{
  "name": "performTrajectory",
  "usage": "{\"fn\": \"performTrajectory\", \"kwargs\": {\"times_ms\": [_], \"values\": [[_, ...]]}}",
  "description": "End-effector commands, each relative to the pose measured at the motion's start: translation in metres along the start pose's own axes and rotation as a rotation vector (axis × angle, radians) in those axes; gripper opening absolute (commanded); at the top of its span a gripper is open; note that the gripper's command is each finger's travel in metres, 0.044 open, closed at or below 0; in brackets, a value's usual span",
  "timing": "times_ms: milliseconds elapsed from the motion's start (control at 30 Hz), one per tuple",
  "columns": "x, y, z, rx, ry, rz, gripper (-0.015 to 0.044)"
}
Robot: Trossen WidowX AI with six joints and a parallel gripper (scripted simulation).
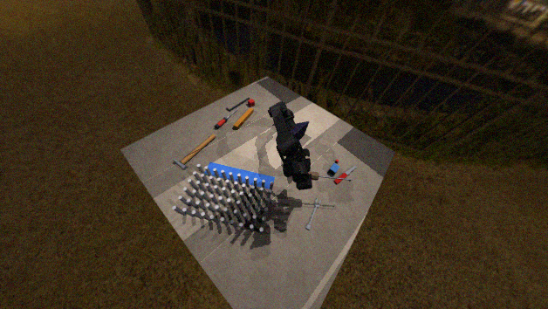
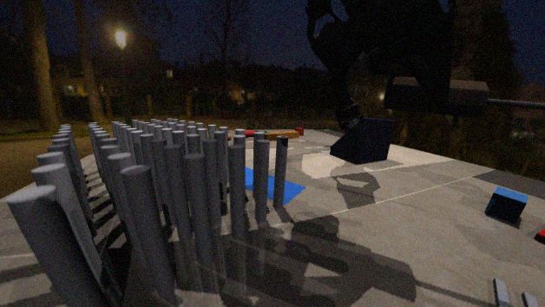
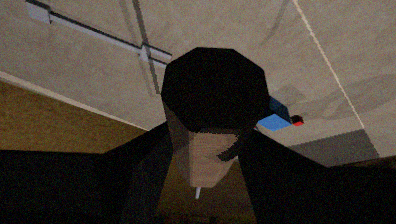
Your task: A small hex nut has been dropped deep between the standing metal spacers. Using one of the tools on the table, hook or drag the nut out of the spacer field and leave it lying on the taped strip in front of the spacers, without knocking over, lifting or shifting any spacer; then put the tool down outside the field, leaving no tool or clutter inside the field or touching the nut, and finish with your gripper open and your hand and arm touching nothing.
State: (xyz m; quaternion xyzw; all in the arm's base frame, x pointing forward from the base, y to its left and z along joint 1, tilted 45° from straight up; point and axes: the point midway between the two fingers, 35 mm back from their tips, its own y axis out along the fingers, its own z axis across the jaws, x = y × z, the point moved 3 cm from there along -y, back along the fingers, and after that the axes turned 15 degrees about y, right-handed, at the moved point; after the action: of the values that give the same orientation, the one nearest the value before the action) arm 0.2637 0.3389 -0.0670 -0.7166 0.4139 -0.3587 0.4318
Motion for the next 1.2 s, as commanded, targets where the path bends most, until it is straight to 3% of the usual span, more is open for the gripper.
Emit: {"fn": "performTrajectory", "kwargs": {"times_ms": [0,1167], "values": [[0.001,0.004,0.0,-0.003,-0.006,0.003,0.0],[0.017,0.029,0.01,-0.001,-0.005,0.002,0.0]]}}
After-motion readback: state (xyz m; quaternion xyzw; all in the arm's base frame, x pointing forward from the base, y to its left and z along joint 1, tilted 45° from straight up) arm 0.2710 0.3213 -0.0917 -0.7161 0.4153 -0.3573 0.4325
